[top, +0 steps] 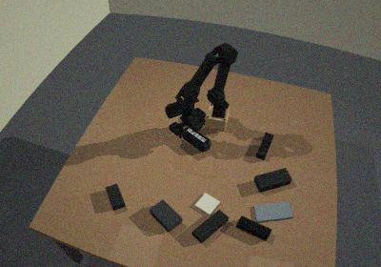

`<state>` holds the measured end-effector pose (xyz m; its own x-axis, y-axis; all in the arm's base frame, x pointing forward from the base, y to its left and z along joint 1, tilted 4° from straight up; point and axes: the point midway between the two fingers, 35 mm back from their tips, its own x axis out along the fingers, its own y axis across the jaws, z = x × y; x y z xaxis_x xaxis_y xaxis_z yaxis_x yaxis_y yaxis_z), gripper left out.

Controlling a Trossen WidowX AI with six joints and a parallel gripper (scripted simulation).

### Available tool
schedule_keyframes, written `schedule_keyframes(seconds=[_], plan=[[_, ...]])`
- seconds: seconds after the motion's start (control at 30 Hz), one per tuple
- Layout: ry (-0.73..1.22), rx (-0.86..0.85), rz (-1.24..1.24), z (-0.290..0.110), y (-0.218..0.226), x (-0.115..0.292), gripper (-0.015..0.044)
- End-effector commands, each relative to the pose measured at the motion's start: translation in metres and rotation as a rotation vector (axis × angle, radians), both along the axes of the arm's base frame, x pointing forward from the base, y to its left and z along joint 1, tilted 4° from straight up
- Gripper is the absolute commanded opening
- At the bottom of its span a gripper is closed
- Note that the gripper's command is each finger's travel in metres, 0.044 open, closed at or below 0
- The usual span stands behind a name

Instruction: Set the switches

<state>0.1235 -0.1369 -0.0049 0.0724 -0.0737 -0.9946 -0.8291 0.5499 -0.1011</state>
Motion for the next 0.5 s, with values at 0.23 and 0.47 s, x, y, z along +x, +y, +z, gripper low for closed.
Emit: schedule_keyframes(seconds=[0.23,0.47], plan=[[0.002,-0.005,0.016,0.015,0.02,0.015,0.044],[-0.004,0.004,0.0,0.04,0.055,0.029,0.044]])
